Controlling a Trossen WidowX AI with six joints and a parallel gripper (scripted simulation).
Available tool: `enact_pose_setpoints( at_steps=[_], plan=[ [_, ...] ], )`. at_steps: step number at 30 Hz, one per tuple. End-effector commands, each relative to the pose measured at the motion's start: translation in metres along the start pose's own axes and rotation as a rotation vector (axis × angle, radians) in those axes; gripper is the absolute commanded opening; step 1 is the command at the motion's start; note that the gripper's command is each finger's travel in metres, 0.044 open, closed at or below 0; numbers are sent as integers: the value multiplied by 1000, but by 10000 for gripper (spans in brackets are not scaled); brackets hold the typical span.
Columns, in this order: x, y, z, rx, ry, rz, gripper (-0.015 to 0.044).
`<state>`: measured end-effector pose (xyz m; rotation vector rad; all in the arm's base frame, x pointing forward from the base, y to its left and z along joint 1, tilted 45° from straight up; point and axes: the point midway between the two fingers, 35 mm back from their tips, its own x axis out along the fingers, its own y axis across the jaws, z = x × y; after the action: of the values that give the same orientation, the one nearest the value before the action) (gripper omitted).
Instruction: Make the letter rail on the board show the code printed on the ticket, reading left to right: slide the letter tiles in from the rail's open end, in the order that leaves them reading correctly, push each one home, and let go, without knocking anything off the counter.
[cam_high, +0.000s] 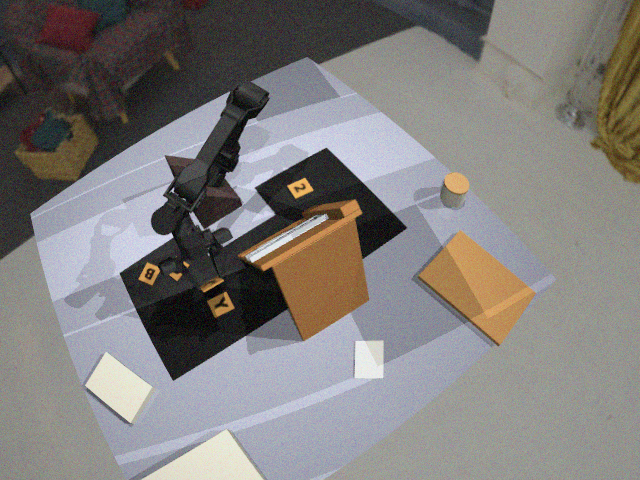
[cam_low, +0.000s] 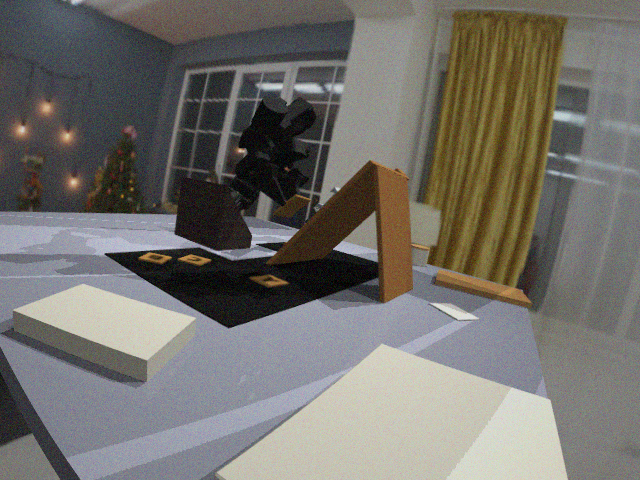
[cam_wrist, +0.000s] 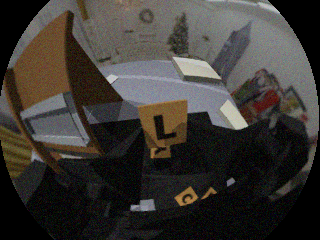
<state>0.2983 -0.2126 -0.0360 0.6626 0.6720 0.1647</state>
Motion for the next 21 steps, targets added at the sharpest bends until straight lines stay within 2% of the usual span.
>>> enact_pose_setpoints(
  at_steps=[1, 21],
  plan=[
    [-9, 7, 14, 81, -65, 17, 0],
    [-11, 8, 18, 112, -85, 25, 0]
  ],
)
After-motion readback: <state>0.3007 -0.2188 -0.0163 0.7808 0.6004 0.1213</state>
